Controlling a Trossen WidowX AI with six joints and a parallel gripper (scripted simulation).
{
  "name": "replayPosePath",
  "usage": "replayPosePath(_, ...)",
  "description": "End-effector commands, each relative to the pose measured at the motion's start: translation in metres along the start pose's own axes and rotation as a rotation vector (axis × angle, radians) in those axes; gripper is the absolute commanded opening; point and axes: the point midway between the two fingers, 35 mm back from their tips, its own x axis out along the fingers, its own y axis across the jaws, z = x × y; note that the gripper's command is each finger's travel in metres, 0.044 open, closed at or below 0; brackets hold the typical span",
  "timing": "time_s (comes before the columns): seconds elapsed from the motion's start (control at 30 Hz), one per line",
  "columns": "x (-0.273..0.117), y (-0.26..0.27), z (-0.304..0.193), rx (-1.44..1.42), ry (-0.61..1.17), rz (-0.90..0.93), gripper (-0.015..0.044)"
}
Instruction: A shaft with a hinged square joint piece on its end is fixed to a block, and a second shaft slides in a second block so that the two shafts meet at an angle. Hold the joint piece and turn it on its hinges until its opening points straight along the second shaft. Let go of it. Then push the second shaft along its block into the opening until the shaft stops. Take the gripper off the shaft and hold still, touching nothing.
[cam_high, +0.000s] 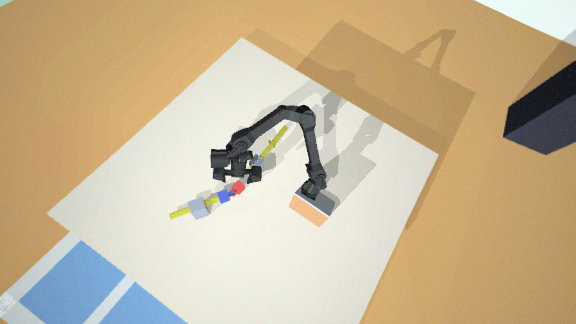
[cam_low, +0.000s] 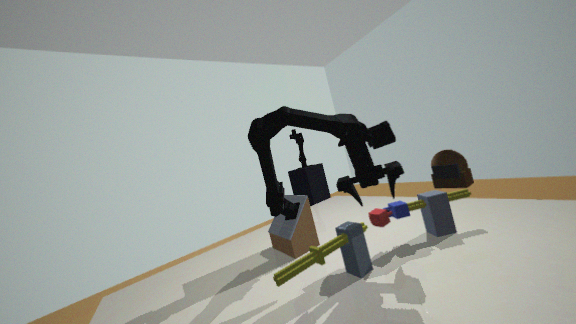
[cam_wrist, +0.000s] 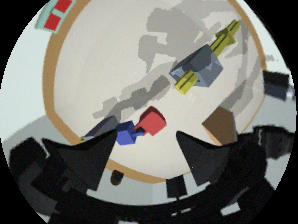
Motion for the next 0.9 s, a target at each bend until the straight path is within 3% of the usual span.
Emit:
replayPosePath(0.0, -0.01, 0.002, -0.002, -0.138, -0.017, -0.019, 0.044)
replayPosePath(0.87, -0.078, 0.001, -0.014, -0.951, -0.072, -0.162, 0.044)
